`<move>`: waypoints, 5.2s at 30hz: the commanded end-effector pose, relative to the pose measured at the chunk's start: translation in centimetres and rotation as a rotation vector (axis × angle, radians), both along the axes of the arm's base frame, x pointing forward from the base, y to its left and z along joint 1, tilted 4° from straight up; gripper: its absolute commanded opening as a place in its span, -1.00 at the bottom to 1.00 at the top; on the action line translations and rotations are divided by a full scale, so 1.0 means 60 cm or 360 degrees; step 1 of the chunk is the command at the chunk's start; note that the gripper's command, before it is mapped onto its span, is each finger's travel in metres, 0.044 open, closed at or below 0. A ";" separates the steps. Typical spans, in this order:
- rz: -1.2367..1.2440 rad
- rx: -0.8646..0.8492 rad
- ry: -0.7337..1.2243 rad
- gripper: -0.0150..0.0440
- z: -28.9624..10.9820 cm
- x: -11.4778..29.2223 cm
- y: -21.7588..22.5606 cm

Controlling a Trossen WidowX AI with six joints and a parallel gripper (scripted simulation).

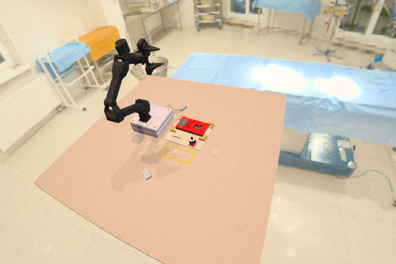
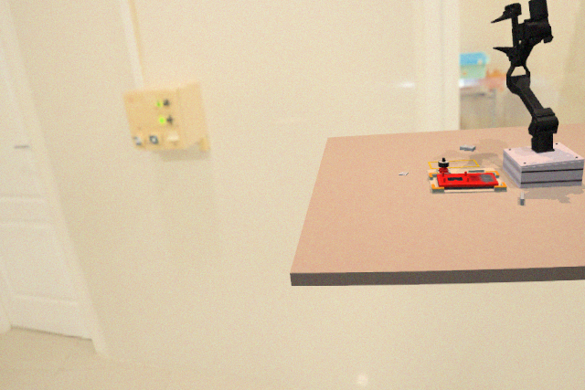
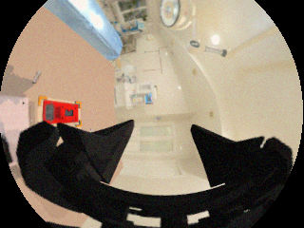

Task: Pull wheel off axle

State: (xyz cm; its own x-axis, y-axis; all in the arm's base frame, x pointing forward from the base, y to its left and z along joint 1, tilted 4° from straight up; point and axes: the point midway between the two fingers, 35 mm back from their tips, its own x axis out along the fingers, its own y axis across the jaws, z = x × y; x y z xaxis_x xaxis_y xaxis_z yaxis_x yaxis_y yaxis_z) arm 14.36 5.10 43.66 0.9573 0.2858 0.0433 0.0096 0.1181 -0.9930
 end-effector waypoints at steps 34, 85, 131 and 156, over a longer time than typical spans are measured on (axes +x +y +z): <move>-0.1011 0.0504 0.1334 0.53 -0.330 0.322 0.053; -0.2054 0.1629 0.2229 0.06 -0.696 0.353 -0.154; -0.2047 0.1635 0.2224 -0.49 -0.673 0.352 -0.153; -0.2042 0.1639 0.2221 -0.49 -0.659 0.351 -0.153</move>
